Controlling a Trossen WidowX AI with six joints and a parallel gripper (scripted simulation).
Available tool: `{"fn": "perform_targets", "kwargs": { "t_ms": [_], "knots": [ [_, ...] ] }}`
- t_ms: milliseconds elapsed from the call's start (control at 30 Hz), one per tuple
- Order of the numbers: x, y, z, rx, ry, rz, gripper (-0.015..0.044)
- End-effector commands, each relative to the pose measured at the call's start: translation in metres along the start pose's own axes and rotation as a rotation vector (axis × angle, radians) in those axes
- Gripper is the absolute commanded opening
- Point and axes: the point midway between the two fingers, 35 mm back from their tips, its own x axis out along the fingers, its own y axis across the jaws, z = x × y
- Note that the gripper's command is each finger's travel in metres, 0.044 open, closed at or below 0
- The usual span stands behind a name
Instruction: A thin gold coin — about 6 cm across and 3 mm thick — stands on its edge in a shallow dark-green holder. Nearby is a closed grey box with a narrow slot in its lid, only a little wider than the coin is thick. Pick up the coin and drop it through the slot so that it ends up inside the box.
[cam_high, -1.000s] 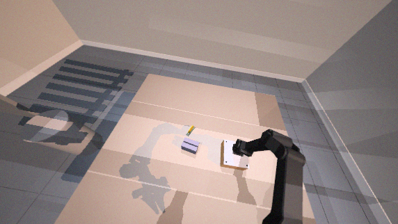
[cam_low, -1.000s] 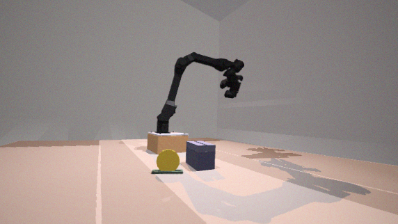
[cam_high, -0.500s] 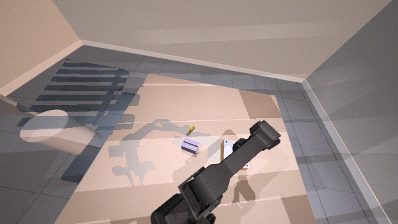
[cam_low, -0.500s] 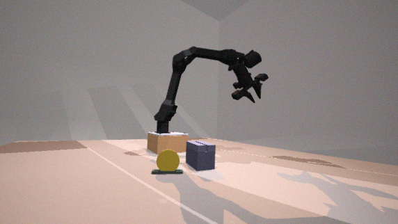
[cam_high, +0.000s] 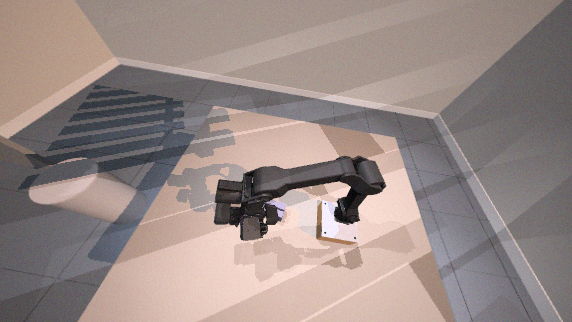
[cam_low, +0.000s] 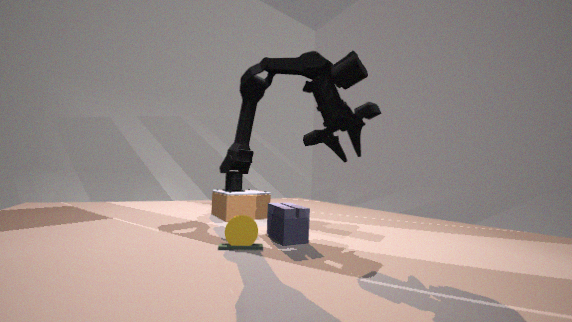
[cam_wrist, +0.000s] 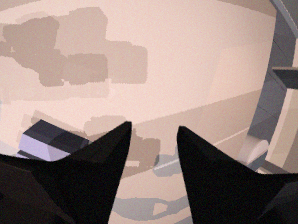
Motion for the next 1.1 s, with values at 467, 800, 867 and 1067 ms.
{"fn": "perform_targets", "kwargs": {
  "t_ms": [467, 800, 867, 1067],
  "knots": [
    [-0.035, 0.131, -0.212, 0.732, 0.348, 0.236, 0.0161],
    [0.001, 0.14, -0.218, 0.732, 0.347, 0.236, 0.0161],
    [0.012, 0.142, -0.219, 0.732, 0.347, 0.236, 0.0161],
    [0.016, 0.143, -0.22, 0.733, 0.347, 0.236, 0.0161]
  ]
}}
